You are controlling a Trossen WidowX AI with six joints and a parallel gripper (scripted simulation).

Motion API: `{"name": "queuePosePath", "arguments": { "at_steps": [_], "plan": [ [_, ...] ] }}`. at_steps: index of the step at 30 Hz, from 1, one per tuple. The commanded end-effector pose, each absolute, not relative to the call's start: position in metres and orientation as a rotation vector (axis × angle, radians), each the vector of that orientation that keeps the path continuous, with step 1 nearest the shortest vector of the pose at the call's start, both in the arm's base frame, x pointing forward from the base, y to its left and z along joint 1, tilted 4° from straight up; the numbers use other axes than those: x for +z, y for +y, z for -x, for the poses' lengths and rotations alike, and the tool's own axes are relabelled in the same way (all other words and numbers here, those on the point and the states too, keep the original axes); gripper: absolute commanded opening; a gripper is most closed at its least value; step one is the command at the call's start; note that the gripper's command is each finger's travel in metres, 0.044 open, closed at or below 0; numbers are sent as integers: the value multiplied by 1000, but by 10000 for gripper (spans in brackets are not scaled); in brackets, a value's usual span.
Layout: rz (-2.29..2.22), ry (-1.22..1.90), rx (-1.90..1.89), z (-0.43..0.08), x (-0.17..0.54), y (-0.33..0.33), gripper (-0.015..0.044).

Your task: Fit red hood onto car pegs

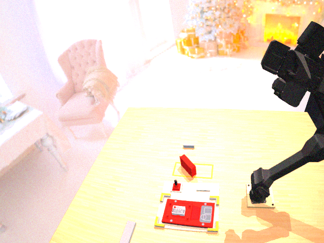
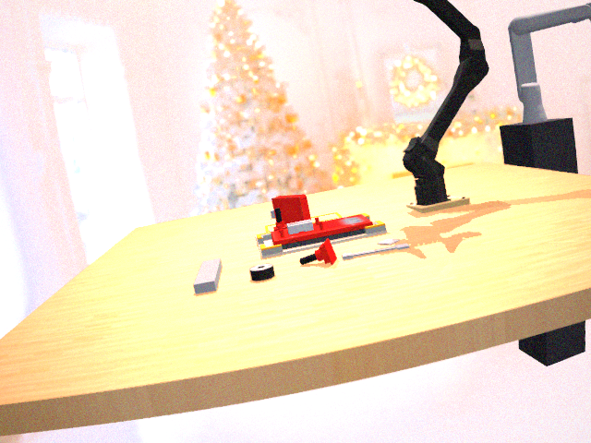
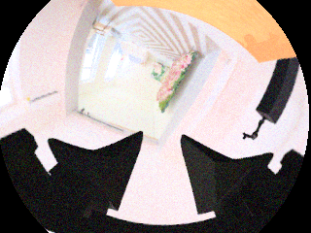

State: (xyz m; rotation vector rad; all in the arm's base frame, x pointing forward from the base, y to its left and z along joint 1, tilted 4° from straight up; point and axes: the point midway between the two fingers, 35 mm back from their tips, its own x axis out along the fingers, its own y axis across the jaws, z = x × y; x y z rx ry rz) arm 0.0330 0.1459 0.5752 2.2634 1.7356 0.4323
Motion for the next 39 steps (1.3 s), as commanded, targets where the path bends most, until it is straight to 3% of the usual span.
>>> {"name": "queuePosePath", "arguments": {
  "at_steps": [1, 9, 23, 31, 39],
  "plan": [
    [-2275, 1734, 427, -36, 575, 145, 194],
    [-2764, 1590, 120, -151, 564, 118, 0],
    [-3455, 924, -680, -315, 463, 39, 0],
    [-3556, 533, -1042, -353, 405, 9, 0],
    [-3459, -224, -1643, -385, 300, -51, 0]
  ]
}}
